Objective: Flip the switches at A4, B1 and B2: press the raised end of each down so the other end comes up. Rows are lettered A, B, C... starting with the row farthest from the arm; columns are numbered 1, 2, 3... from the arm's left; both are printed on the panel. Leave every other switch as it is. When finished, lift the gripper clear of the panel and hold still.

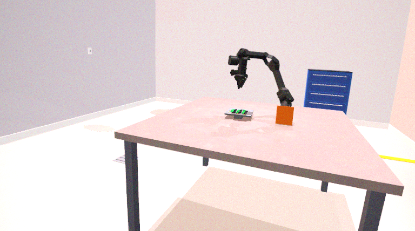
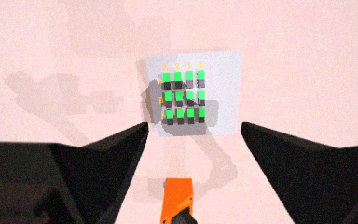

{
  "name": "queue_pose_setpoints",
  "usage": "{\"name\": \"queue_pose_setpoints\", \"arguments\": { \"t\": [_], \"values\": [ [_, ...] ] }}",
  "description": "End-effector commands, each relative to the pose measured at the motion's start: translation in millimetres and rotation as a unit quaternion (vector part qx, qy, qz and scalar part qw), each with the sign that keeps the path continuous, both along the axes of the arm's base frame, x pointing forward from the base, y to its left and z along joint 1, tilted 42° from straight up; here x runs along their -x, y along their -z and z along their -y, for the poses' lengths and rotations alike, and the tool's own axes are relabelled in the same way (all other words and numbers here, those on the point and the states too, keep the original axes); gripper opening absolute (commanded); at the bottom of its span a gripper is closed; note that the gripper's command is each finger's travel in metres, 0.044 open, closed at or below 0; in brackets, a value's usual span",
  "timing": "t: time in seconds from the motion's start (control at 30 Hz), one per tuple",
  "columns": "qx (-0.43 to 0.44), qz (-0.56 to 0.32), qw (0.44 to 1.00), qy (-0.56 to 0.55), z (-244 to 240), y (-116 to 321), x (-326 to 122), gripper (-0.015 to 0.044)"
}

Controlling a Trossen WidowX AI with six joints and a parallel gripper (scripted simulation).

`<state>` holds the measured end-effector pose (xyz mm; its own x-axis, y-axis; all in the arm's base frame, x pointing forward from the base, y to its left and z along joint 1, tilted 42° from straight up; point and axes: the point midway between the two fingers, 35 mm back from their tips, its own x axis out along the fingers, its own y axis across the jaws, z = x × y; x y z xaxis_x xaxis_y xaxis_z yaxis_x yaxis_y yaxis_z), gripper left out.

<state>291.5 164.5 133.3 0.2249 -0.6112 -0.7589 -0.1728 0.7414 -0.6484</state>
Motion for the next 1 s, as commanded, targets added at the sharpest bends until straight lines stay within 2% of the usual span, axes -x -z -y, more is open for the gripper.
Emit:
{"name": "queue_pose_setpoints", "arguments": {
  "t": [0.0, 0.23, 0.47, 0.6, 0.97],
  "values": [
    [0.000, -0.001, 1.000, 0.000, 1.7, 1.5, -1.6, 0.0374],
    [0.016, -0.032, 0.999, -0.003, 75.5, 51.6, -47.6, 0.0190],
    [0.016, -0.032, 0.999, -0.003, 79.0, 54.4, -48.9, 0.0006],
    [0.015, -0.023, 1.000, -0.011, 99.2, 77.6, -53.8, 0.0000],
    [0.015, -0.023, 1.000, -0.011, 107.2, 86.5, -55.7, 0.0000]
  ]
}}
